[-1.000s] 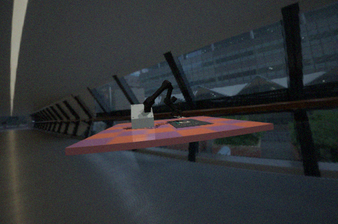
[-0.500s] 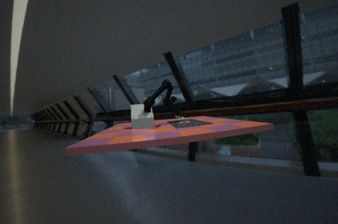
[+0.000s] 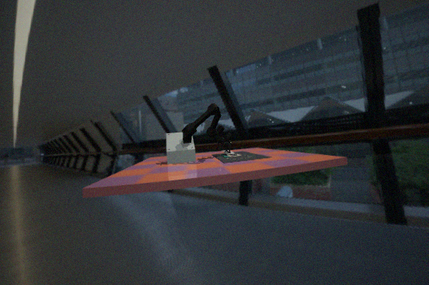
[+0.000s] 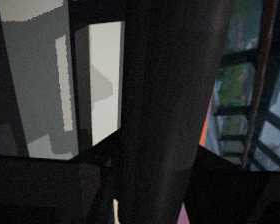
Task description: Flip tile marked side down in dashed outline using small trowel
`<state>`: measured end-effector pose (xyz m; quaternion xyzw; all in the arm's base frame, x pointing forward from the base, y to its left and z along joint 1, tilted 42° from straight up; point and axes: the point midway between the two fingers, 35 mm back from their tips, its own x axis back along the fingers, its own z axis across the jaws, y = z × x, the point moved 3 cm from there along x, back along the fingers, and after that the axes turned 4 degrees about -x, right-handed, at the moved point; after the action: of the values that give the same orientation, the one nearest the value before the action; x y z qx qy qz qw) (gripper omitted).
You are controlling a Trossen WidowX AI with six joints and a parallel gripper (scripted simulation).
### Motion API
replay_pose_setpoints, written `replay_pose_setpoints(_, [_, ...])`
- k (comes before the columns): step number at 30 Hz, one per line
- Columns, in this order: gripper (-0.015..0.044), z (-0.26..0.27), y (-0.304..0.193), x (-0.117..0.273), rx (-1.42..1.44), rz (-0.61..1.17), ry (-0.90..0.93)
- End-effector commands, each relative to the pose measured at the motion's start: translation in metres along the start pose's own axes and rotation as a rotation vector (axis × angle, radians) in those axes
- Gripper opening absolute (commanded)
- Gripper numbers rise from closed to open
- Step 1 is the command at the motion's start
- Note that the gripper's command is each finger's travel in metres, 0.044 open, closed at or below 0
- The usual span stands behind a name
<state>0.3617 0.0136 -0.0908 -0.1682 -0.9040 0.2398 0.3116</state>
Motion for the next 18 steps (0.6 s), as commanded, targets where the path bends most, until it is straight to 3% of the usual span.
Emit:
replay_pose_setpoints(1, [0.0, 0.001, 0.0, -0.004, -0.002, -0.006, -0.013])
replay_pose_setpoints(18, [0.0, 0.007, -0.014, -0.01, -0.001, -0.006, -0.012])
